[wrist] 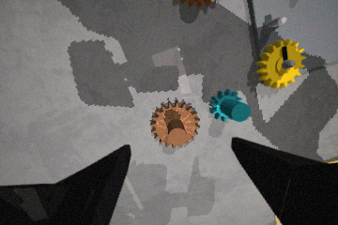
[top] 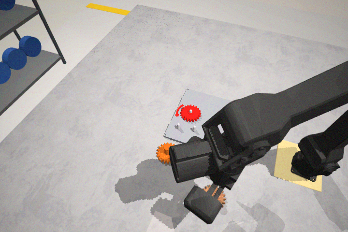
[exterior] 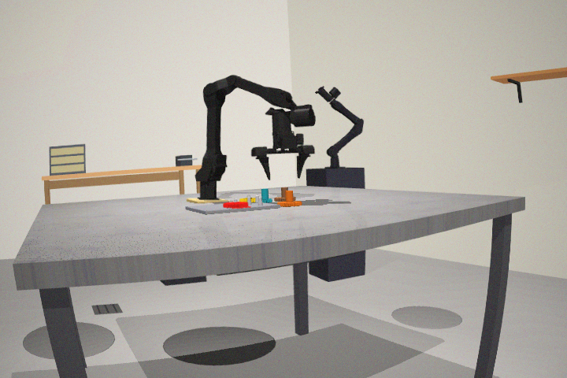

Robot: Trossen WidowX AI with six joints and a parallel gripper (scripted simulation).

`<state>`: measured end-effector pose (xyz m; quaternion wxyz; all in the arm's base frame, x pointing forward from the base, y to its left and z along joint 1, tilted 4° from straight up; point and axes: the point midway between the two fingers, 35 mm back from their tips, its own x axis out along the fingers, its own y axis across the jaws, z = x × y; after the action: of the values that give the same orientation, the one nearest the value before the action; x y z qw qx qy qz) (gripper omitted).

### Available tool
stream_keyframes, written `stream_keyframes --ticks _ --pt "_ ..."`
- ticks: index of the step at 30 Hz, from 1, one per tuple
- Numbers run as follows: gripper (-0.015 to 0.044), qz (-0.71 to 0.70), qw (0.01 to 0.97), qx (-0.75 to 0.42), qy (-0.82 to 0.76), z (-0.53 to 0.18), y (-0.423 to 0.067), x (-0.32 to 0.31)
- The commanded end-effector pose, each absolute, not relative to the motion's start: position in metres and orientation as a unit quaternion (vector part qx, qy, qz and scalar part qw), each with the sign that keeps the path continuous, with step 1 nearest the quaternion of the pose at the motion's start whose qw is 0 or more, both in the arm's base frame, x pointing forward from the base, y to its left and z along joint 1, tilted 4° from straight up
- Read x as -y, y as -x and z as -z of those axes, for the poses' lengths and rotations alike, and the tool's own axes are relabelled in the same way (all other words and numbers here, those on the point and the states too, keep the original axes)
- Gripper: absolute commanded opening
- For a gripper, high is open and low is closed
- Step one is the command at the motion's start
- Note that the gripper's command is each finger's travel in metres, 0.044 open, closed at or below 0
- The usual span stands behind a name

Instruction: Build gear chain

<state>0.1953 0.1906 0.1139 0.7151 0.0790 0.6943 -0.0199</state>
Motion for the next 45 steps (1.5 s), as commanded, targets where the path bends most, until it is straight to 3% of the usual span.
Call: stream_keyframes --ticks 1,31,44,45 --pt "0.0440 0.029 0.711 -0.698 -0.084 -0.118 -0.192 -0.192" --pt "0.0440 0.029 0.711 -0.698 -0.084 -0.076 -0.193 -0.195" --pt "0.0099 0.029 0.711 -0.698 -0.084 -0.076 -0.193 -0.195" --pt "0.0092 0.029 0.711 -0.698 -0.084 -0.076 -0.193 -0.195"
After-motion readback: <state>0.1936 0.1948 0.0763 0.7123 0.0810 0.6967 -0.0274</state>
